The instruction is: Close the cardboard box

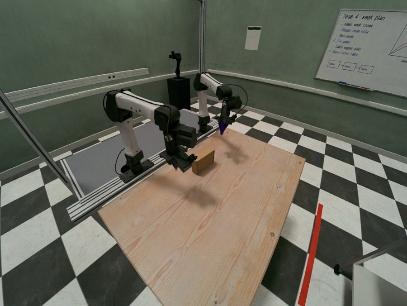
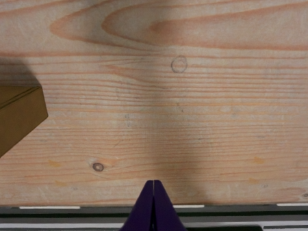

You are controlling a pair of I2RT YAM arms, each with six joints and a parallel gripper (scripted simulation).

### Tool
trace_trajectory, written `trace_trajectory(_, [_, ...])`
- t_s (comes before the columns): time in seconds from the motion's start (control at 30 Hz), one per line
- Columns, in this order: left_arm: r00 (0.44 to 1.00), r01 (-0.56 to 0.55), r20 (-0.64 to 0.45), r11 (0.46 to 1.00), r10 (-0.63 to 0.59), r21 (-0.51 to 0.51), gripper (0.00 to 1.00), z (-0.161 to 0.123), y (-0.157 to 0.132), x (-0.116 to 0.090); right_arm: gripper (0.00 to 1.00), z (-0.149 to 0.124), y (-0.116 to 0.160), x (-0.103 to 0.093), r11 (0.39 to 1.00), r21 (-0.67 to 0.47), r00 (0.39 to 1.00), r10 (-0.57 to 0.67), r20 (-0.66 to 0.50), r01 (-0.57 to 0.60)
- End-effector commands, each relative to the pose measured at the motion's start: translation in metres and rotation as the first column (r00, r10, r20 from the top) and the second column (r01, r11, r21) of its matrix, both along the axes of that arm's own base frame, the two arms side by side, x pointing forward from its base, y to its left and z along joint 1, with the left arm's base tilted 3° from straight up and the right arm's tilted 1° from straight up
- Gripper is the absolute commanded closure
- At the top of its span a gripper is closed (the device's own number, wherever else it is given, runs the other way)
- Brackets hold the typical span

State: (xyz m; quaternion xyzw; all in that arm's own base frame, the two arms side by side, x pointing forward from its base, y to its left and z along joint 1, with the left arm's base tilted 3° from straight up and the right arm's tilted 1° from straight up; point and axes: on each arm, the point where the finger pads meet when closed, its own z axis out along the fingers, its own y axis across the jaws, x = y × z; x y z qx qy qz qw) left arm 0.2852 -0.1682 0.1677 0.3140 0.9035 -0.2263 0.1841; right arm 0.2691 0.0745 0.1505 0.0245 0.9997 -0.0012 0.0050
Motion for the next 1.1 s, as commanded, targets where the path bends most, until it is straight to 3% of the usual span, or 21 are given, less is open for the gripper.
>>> trace_trajectory(0.0, [0.994, -0.095, -0.051, 0.993, 0.099, 0.069, 0.99, -0.0013, 0.0070, 0.0042, 0.99, 0.0027, 0.0008, 0.0006, 1.000, 0.003, 1.000, 0.013, 0.009, -0.013])
trace_trajectory(0.53, [0.941, -0.274, -0.140, 0.935, 0.309, 0.226, 0.99, -0.0017, 0.0069, 0.0038, 0.99, 0.0027, 0.0008, 0.0006, 1.000, 0.003, 1.000, 0.013, 0.009, -0.013])
trace_trajectory(1.07, [0.813, -0.428, -0.208, 0.801, 0.543, 0.418, 0.99, -0.0029, 0.0070, 0.0033, 0.99, 0.0027, 0.0008, 0.0006, 1.000, 0.003, 1.000, 0.013, 0.009, -0.013])
